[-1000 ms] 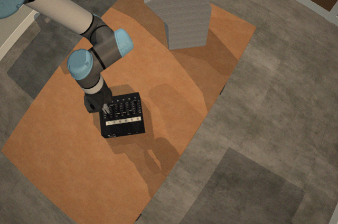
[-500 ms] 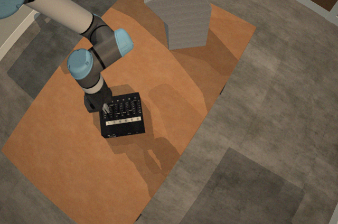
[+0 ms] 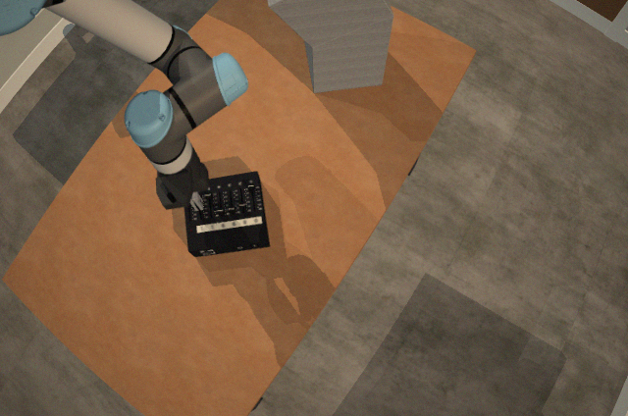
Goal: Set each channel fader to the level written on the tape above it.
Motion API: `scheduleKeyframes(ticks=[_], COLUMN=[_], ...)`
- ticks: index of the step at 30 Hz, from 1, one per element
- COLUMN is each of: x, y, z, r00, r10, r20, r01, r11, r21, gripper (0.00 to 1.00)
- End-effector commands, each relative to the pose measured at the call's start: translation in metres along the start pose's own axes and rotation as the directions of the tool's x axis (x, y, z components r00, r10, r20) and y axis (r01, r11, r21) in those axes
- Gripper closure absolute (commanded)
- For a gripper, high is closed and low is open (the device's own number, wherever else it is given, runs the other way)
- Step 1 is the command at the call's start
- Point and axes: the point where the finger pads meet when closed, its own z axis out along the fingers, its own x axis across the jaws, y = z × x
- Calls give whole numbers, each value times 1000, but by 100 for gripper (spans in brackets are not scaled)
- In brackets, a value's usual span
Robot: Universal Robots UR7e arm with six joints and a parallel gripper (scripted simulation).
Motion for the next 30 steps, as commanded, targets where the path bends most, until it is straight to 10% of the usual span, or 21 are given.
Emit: scheduleKeyframes(ticks=[1, 30], x=[0, 0], y=[0, -6], z=[0, -5], r00=[1000, 1000], r10=[0, 0], r20=[-1, -1], r01=[0, 0], r11=[1000, 1000], r21=[0, 0], gripper=[100, 100])
